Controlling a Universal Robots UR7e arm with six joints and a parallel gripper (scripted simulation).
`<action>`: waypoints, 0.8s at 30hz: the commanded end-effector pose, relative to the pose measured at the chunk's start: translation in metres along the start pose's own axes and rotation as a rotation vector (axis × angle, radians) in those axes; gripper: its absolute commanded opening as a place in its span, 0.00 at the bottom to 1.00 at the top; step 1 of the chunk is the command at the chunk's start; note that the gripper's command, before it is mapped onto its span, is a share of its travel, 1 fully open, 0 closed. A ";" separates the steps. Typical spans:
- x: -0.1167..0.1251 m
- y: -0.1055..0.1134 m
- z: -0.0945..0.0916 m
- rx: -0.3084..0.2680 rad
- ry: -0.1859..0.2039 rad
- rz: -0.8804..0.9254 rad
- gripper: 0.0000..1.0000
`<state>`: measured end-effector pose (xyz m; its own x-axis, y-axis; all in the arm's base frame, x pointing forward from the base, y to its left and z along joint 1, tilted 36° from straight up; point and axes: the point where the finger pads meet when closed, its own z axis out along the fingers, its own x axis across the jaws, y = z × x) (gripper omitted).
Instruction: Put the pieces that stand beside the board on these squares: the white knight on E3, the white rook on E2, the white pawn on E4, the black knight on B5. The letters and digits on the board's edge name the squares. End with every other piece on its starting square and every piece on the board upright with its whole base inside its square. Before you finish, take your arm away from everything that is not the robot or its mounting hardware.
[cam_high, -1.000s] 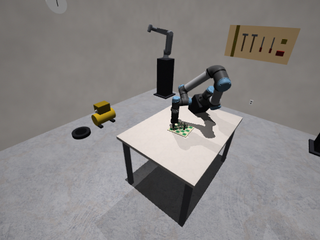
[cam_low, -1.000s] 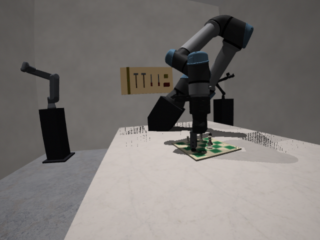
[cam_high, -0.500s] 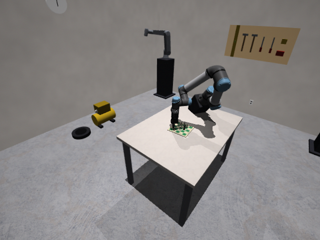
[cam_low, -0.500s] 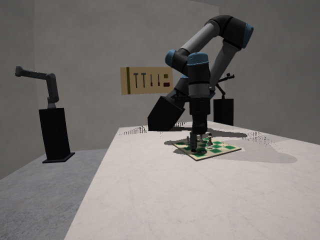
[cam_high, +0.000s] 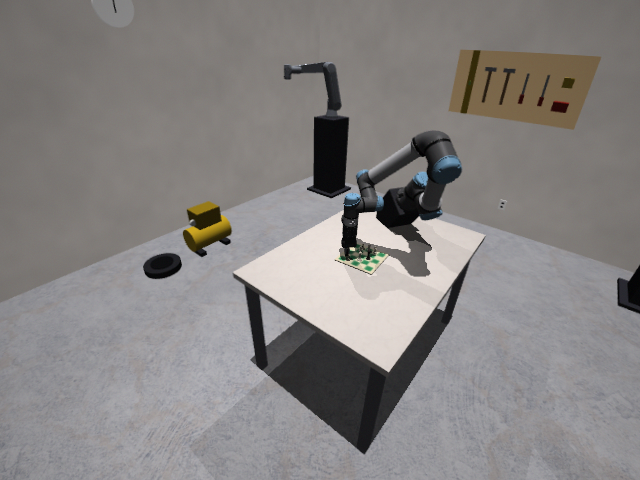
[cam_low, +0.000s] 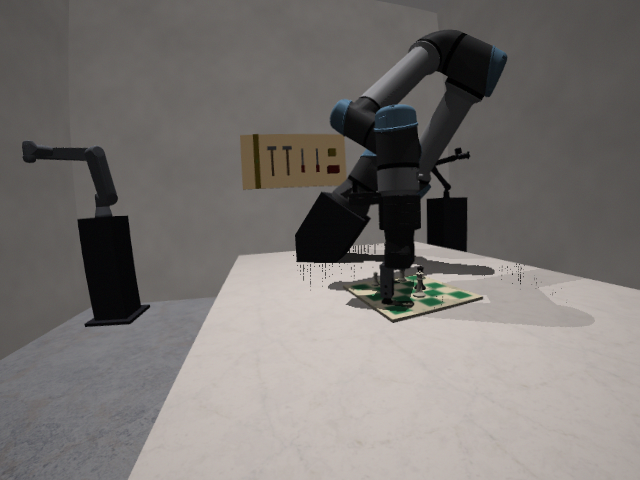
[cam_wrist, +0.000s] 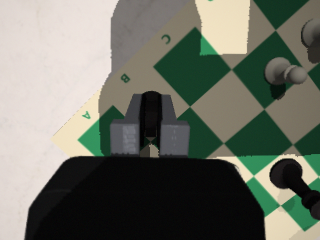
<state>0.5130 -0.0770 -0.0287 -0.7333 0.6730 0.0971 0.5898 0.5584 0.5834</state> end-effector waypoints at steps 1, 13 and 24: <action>0.000 0.000 0.000 0.000 -0.001 0.000 0.00; 0.000 0.000 0.000 0.000 -0.001 0.000 0.00; 0.000 0.000 0.000 0.000 -0.001 0.000 0.15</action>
<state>0.5130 -0.0770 -0.0287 -0.7333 0.6730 0.0971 0.5898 0.5584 0.5834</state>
